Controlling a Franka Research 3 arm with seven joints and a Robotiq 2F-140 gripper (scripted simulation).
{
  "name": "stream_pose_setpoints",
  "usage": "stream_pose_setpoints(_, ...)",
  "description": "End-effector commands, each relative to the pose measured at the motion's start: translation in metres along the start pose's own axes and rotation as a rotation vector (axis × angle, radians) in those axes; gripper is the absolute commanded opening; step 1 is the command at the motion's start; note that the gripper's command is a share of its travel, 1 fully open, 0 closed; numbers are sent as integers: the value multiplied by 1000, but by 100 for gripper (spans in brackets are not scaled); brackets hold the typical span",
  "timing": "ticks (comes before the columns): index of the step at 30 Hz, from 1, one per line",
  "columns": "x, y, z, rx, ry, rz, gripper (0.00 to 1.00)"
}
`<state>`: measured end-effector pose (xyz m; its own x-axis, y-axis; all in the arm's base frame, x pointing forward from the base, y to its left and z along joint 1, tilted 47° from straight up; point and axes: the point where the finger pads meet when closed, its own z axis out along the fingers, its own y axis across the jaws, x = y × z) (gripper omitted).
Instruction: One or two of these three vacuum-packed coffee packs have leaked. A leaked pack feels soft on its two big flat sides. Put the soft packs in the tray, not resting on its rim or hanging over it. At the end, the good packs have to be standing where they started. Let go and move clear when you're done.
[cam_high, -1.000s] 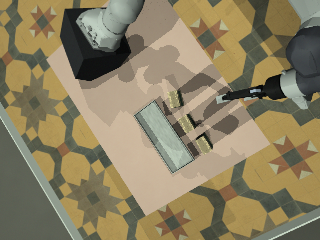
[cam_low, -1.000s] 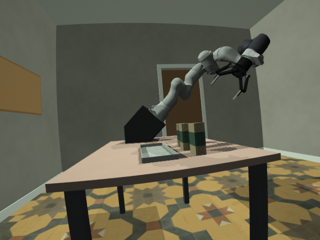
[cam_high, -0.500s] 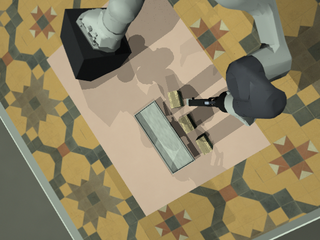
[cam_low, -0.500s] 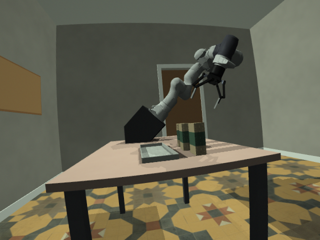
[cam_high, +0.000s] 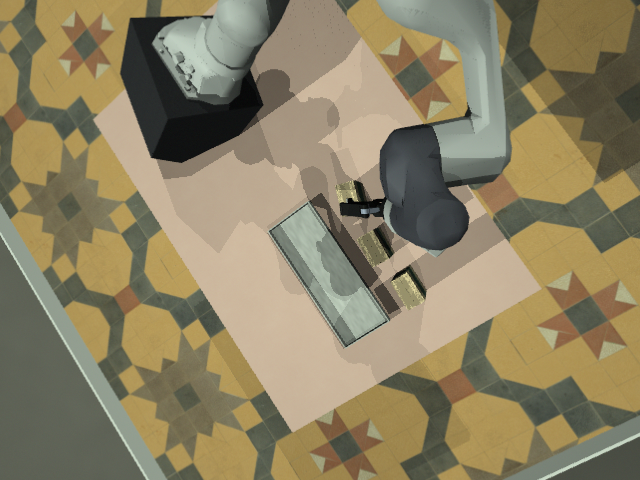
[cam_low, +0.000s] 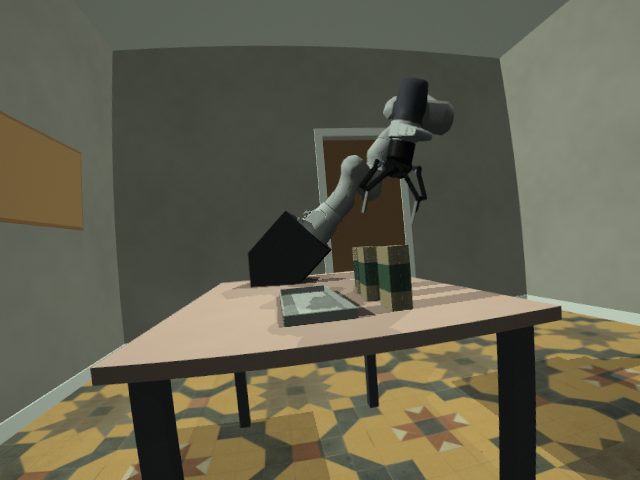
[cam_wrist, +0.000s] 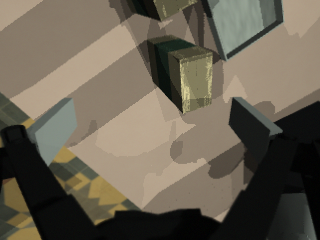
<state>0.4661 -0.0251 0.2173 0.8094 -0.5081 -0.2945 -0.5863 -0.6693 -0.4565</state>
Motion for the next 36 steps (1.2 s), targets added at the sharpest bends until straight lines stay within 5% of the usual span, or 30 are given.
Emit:
stream_pose_setpoints(1,8,6,6,84,30,-150,100)
stream_pose_setpoints(19,-8,74,55,294,130,-155,100)
stream_pose_setpoints(36,-11,80,60,307,142,-152,100)
